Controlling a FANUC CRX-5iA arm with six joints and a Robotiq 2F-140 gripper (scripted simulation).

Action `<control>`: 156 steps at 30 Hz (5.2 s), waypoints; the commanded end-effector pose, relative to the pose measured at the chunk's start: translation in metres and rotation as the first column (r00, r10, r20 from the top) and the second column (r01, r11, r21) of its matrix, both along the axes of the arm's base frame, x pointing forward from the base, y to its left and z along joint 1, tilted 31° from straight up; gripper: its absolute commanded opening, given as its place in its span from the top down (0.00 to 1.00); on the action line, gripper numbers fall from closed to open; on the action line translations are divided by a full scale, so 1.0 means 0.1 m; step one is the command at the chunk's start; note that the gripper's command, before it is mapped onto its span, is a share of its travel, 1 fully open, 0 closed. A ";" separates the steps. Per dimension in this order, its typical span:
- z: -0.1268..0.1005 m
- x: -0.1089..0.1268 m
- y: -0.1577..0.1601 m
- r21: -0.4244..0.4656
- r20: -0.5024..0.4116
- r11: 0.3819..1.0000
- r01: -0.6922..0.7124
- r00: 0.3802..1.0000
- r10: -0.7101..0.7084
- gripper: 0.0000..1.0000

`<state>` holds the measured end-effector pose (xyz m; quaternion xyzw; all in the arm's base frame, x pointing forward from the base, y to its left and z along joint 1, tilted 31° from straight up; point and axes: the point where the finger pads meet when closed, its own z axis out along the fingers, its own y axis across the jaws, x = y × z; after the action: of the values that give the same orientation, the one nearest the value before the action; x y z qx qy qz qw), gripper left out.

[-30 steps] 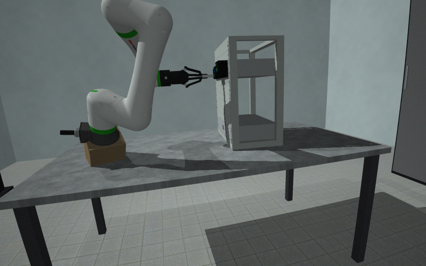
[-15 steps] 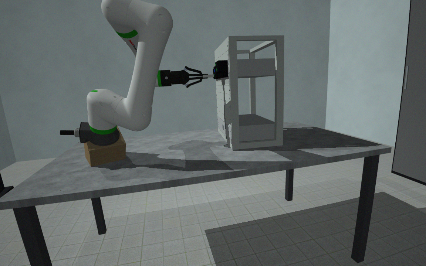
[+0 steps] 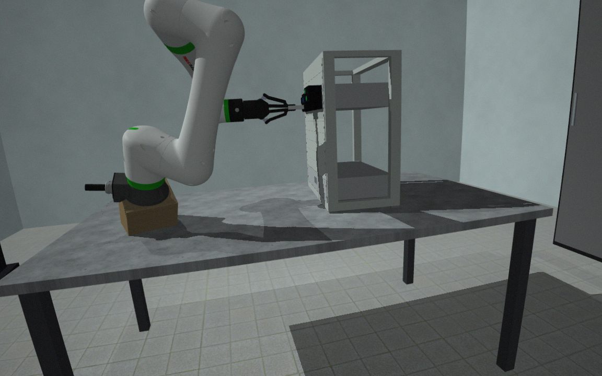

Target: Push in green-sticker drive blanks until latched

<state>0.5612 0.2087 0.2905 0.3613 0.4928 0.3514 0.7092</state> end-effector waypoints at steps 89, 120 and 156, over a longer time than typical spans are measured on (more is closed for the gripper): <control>0.07 0.28 -0.05 0.000 0.000 1.000 0.000 1.000 0.000 1.00; 0.08 0.31 -0.05 0.000 0.000 1.000 0.000 1.000 0.000 1.00; 0.05 0.20 -0.03 0.000 0.000 1.000 0.000 1.000 0.000 1.00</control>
<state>0.5868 0.2043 0.2972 0.3613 0.4929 0.3515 0.7092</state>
